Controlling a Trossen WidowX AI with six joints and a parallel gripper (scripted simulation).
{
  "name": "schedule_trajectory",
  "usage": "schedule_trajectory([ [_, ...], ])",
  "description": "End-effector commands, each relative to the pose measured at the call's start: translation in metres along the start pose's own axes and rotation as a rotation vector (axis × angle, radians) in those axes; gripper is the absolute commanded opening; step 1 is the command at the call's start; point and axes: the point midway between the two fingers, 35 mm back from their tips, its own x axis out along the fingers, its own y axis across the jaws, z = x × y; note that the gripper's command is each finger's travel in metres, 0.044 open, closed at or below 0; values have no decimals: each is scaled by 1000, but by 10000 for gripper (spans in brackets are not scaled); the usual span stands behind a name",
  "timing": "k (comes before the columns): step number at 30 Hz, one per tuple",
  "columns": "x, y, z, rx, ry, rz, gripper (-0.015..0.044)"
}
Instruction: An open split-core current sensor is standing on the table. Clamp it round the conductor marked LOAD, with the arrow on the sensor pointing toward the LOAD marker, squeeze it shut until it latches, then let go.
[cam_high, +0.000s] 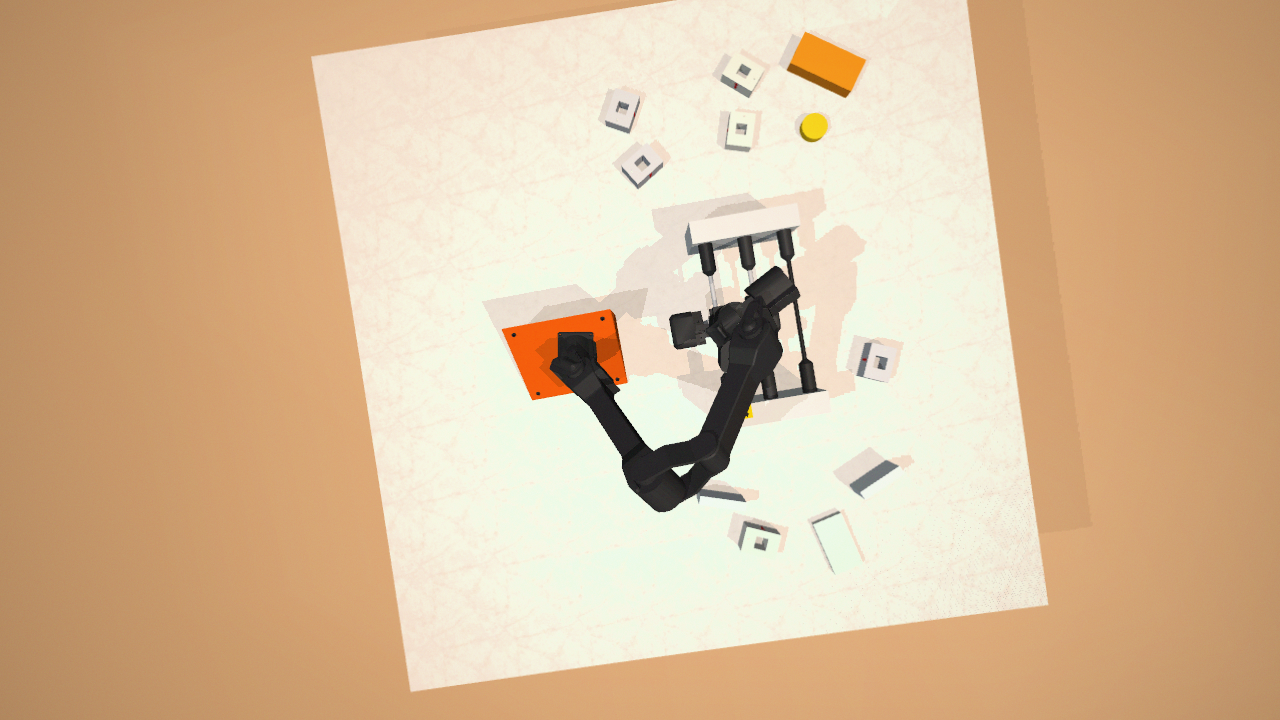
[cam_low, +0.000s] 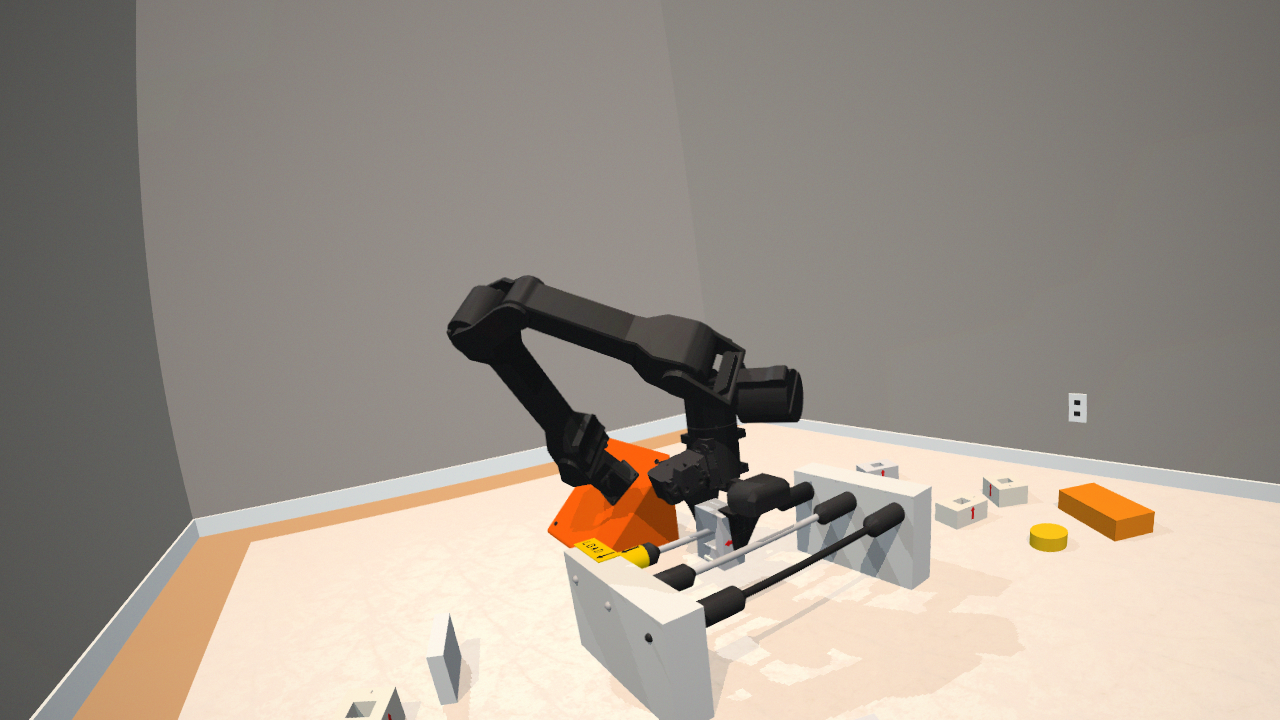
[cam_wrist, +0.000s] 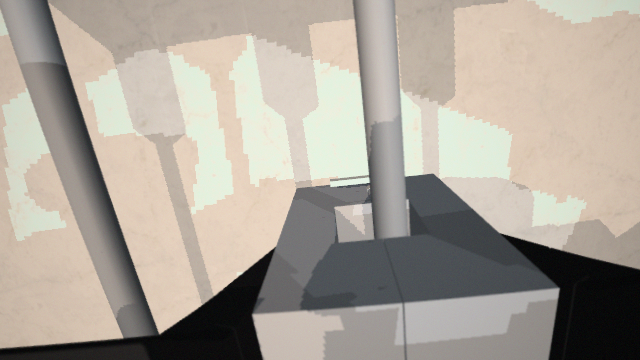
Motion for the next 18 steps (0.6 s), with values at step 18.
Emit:
schedule_trajectory([
  [18,0,0,0,0,0,0,204],
])
